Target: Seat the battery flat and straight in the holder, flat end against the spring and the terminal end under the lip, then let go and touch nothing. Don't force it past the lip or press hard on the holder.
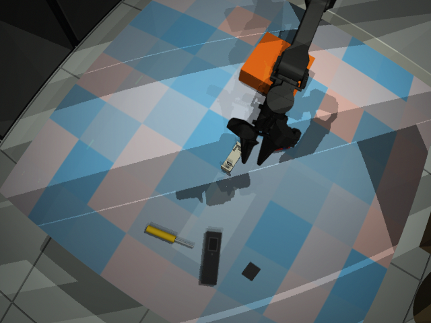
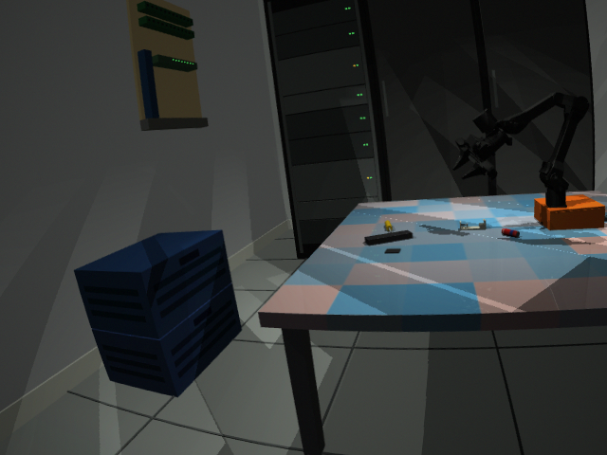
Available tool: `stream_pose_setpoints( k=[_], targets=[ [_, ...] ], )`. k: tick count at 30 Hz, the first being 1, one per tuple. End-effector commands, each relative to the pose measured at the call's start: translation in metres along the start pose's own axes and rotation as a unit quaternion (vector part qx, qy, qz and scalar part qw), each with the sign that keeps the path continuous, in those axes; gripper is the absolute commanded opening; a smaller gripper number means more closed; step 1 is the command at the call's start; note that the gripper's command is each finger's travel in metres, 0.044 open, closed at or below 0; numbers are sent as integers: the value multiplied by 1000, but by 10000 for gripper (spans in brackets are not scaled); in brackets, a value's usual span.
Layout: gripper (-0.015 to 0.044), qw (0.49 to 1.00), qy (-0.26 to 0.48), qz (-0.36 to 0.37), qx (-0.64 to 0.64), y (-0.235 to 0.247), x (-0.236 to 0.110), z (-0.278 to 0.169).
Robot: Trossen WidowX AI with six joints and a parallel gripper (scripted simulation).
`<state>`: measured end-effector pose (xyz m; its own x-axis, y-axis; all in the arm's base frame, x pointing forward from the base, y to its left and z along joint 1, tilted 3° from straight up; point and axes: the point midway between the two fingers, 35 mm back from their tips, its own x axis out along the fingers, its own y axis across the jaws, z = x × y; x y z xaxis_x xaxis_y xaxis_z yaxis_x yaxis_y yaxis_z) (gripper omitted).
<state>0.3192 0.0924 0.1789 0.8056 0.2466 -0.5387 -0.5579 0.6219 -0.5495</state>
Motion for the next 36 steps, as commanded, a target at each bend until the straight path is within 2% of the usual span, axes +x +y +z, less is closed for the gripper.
stream_pose_setpoints(
  k=[1, 6, 11, 13, 36],
  targets=[
    [228, 961, 64, 152, -221, 74, 14, -27],
    [228, 867, 79, 288, -399, 132, 7, -54],
    [228, 715, 61, 421, -554, 178, -15, -84],
    [228, 676, 53, 448, -582, 187, -22, -90],
    [228, 674, 53, 450, -584, 195, -12, -99]
  ],
)
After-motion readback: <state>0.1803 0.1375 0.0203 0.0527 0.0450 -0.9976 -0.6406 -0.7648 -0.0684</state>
